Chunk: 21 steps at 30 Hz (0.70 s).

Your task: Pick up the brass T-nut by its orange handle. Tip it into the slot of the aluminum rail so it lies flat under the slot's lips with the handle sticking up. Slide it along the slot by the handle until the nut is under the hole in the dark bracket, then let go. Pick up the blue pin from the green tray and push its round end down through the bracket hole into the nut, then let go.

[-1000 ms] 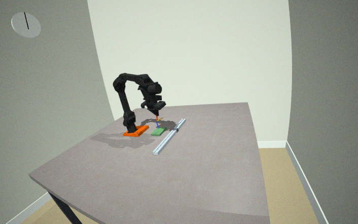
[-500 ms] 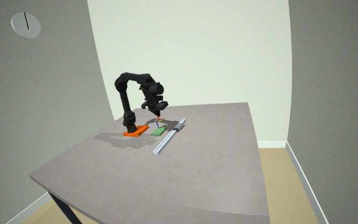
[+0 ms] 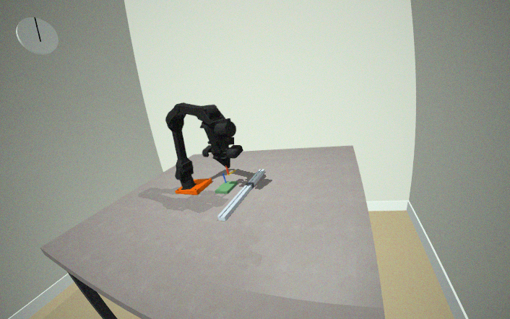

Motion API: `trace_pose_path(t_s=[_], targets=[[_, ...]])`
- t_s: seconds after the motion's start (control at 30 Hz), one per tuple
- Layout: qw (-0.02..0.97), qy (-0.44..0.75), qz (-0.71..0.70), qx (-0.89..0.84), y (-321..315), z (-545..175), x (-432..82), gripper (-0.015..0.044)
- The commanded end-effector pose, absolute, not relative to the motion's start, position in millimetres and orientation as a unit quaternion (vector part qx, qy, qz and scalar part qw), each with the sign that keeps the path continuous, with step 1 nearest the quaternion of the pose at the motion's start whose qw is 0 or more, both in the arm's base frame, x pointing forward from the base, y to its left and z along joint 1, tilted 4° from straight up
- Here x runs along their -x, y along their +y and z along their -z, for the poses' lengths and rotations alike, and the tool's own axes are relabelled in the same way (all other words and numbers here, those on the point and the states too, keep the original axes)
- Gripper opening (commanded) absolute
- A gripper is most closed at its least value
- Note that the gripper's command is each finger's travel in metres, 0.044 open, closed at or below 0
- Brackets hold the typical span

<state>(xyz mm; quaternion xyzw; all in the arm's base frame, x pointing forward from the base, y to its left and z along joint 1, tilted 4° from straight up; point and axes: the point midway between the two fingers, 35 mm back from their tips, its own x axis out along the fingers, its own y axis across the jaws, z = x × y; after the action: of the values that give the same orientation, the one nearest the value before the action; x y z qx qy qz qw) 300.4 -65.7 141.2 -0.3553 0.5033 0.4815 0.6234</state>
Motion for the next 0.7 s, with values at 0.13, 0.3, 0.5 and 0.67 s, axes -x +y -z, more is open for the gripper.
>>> trace_pose_path(t_s=[0.13,0.3,0.5,0.67], targets=[[0.612,0.497,-0.494,0.366,-77.2,-139.0,-309.2,-0.015],[0.606,0.491,-0.503,0.372,-83.5,-137.6,-314.2,-0.015],[0.599,0.485,-0.512,0.379,-91.1,-135.3,-320.0,-0.015],[0.594,0.479,-0.52,0.385,-97.5,-133.2,-324.6,-0.015]])
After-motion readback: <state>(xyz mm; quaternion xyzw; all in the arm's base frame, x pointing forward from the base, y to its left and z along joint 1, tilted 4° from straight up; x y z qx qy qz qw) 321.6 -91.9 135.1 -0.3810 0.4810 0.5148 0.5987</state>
